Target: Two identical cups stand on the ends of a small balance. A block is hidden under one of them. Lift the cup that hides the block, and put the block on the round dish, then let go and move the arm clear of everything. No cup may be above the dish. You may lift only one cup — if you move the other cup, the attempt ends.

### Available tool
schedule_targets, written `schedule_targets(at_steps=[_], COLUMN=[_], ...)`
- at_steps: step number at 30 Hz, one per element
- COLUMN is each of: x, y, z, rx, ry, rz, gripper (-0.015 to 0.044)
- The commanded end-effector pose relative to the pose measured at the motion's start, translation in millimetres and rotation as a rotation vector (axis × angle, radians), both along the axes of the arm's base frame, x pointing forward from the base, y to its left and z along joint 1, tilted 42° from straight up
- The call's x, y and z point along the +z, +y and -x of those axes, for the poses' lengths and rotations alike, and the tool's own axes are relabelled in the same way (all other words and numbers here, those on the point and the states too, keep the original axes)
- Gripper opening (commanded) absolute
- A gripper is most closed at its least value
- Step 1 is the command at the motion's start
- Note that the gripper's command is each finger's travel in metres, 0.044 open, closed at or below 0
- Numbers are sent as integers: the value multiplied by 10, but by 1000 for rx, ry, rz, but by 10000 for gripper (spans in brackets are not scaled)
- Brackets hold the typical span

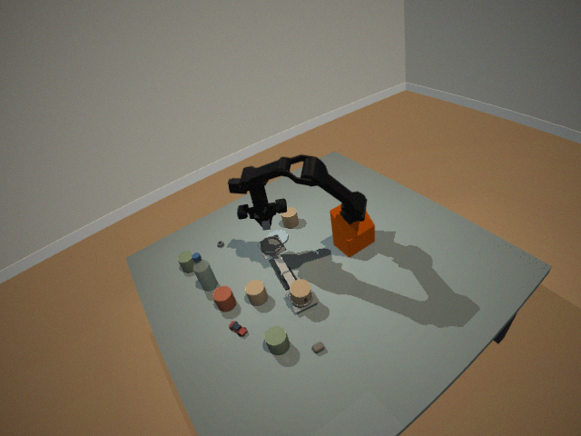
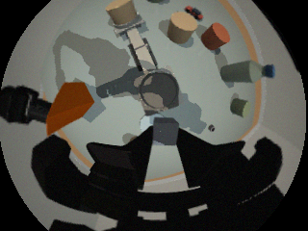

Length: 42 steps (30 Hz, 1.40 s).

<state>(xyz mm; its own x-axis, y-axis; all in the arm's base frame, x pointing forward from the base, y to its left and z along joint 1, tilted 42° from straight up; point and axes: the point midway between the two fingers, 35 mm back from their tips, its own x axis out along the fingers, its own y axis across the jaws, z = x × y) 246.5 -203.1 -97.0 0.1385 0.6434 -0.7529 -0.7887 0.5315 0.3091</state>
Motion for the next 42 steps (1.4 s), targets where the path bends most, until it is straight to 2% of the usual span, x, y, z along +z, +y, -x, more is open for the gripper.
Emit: schedule_targets(at_steps=[1, 7, 14, 21, 42], x=[-359, -784, -859, -1130, -1293], y=[19, 83, 118, 360, 505], z=[201, 439, 459, 410, 380], rx=[1, 2, 3, 3, 3], ry=[7, 6, 6, 5, 4], rz=[-4, -4, -4, -5, -6], gripper=[0, 0, 0, 0, 0])
